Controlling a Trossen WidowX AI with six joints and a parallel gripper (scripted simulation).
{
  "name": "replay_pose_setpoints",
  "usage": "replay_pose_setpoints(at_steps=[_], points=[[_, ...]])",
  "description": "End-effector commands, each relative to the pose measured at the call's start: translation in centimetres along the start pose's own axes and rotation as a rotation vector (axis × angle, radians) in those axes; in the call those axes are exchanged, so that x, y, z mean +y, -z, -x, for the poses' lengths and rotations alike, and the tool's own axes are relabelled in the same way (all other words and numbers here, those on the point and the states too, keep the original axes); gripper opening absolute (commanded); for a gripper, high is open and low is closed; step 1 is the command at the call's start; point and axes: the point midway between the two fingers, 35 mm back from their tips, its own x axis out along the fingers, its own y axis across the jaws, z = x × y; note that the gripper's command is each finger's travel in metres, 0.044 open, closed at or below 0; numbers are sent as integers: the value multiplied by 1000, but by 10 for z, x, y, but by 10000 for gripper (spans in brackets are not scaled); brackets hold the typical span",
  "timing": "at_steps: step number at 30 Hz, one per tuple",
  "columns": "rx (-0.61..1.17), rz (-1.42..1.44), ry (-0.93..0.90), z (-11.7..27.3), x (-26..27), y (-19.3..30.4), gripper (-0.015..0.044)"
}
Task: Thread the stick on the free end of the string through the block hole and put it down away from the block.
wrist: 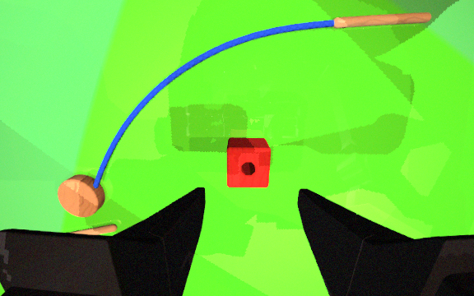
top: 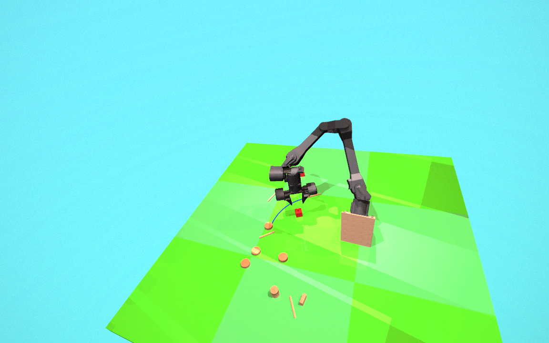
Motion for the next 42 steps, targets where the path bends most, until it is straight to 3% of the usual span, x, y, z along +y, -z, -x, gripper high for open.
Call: replay_pose_setpoints(at_steps=[1,37,42], points=[[3,4,1,-6,0,1,244],[0,4,3,-57,-1,1,244],[4,-1,1,-56,-1,0,113]])
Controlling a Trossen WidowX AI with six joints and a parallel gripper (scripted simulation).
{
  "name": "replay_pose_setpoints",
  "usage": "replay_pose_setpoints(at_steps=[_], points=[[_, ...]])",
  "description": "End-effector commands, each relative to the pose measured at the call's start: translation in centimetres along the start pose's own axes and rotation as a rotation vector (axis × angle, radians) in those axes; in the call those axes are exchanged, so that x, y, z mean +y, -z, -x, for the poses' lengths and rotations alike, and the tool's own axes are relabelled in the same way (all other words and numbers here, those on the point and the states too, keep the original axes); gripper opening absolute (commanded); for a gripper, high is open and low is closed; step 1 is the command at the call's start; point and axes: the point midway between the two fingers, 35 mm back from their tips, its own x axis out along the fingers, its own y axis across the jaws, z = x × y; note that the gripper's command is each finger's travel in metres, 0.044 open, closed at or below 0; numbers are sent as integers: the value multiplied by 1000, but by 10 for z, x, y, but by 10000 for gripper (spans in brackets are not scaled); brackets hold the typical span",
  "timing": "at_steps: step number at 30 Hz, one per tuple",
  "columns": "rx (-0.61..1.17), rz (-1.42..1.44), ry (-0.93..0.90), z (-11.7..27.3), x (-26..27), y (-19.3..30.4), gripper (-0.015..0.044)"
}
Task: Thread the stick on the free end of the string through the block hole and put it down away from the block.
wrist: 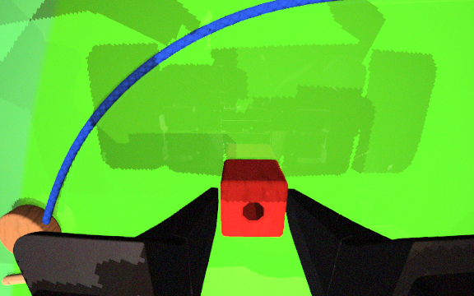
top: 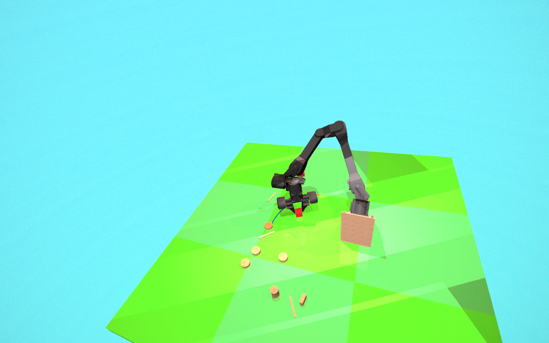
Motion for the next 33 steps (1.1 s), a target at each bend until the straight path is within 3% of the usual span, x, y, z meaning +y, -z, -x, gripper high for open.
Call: replay_pose_setpoints(at_steps=[1,7,9,33], points=[[0,-1,0,0,0,0,87],[0,-1,0,0,0,0,47],[0,-1,0,0,0,0,0],[1,0,0,13,0,0,0]])
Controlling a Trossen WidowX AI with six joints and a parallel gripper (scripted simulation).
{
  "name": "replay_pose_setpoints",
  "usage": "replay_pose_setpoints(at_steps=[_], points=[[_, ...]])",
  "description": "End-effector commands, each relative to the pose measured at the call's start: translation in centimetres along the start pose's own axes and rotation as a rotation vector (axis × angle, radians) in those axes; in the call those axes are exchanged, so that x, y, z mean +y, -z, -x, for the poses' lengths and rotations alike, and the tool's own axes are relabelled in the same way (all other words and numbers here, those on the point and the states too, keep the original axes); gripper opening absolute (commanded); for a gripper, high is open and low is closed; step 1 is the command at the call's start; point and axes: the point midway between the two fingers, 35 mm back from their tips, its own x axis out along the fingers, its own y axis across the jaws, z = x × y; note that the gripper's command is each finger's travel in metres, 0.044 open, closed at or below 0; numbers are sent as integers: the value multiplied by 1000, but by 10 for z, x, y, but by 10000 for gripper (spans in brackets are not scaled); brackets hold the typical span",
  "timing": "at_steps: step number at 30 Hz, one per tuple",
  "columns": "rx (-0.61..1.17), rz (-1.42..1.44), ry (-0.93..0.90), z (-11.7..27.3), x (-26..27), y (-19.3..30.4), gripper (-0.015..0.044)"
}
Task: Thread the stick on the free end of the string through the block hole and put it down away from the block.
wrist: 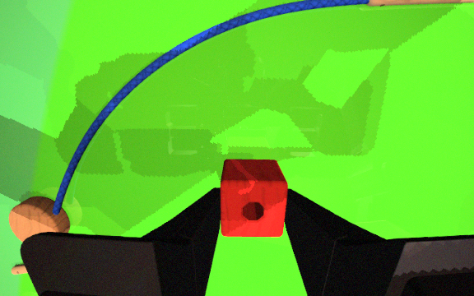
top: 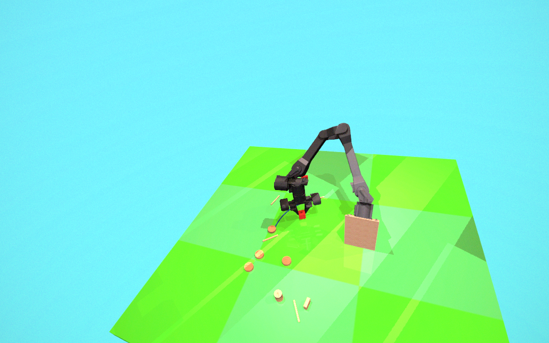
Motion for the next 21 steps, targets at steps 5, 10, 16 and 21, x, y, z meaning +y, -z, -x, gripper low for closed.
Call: replay_pose_setpoints(at_steps=[5,10,16,21], points=[[17,-3,-2,4,1,-1,0],[136,-3,-1,2,1,-8,0],[202,-3,-1,1,1,-12,0],[314,-3,0,-2,0,-18,0]])
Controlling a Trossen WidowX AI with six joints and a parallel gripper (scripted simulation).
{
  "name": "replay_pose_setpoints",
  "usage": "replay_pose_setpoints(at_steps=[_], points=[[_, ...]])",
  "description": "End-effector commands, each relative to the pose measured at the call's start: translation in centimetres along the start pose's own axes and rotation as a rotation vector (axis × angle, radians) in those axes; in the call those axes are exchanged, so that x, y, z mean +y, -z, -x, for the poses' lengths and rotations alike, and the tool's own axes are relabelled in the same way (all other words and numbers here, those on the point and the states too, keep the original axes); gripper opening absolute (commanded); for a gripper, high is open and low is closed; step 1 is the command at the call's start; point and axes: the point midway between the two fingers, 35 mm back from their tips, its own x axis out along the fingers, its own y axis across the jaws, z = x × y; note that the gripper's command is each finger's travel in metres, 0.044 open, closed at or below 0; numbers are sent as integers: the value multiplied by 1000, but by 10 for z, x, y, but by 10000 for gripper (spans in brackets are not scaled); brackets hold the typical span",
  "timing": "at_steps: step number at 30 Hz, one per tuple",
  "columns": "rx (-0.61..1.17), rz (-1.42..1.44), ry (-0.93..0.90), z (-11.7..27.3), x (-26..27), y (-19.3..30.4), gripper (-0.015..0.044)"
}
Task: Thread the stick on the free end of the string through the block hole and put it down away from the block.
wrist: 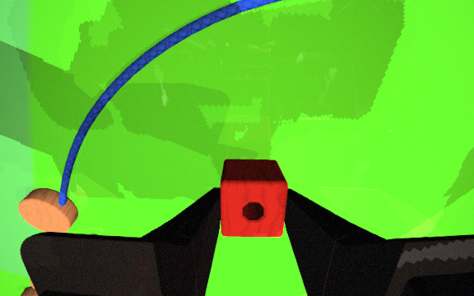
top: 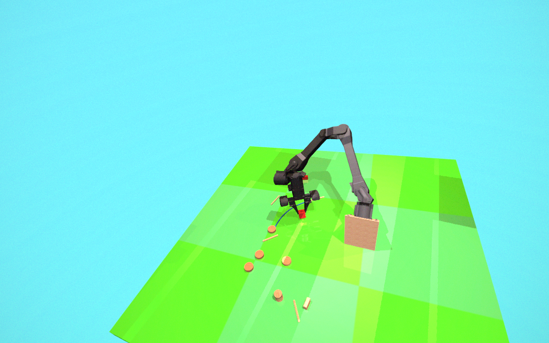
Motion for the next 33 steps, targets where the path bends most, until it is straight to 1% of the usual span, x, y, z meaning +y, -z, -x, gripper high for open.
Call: replay_pose_setpoints(at_steps=[1,14,21,24,33], points=[[78,-1,-5,0,1,-6,0],[264,0,-2,-3,1,-18,0],[408,-1,-3,-5,1,-27,0],[431,0,-1,-6,1,-28,0],[595,3,3,-9,1,-37,0]])
